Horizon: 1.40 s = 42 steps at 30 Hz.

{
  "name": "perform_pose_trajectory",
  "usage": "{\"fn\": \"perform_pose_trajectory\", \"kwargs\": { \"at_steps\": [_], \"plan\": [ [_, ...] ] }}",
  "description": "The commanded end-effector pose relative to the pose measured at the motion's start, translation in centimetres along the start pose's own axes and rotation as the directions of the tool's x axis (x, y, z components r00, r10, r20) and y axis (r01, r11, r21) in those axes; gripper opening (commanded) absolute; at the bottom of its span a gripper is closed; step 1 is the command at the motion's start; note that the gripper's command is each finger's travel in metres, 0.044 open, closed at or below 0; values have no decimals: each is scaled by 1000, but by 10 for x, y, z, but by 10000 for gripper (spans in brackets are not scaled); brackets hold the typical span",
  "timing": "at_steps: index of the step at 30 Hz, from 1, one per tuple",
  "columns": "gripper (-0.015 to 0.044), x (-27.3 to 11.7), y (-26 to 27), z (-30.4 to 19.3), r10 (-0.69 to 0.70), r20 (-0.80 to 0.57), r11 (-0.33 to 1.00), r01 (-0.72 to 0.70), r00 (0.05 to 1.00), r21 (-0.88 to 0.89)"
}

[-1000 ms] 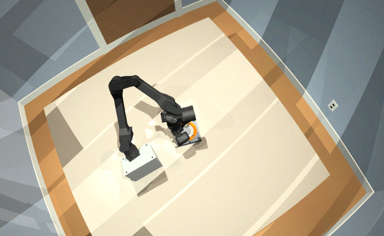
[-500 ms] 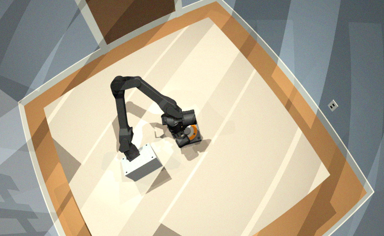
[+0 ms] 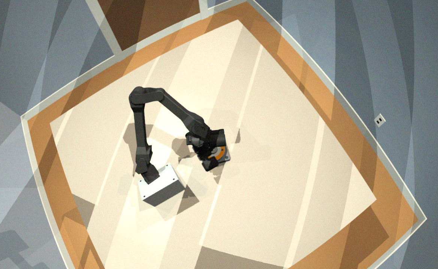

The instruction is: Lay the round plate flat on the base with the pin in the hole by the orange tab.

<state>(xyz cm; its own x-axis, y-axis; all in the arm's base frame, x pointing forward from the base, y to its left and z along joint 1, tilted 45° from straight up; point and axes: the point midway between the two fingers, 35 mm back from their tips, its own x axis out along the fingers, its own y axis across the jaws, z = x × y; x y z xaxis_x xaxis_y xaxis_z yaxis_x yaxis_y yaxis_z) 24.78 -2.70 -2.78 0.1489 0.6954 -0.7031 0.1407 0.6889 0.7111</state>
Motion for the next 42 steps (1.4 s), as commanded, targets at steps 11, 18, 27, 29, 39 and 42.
{"fn": "perform_pose_trajectory", "kwargs": {
  "at_steps": [11, 18, 27, 29, 39, 42],
  "plan": [
    [0, 0, -20, 5, -10, -2, 1000, 10, 1000, -5],
    [0, -1, -27, 11, -10, -1, 1000, 10, 1000, -6],
    [0, -2, -34, 17, -11, -1, 1000, 11, 1000, -6],
    [0, -2, -34, 18, -11, -1, 1000, 11, 1000, -6],
    [0, -4, -38, 22, -11, -1, 1000, 11, 1000, -6],
    [0, -4, -39, 23, -11, -1, 1000, 11, 1000, -6]
  ]
}}
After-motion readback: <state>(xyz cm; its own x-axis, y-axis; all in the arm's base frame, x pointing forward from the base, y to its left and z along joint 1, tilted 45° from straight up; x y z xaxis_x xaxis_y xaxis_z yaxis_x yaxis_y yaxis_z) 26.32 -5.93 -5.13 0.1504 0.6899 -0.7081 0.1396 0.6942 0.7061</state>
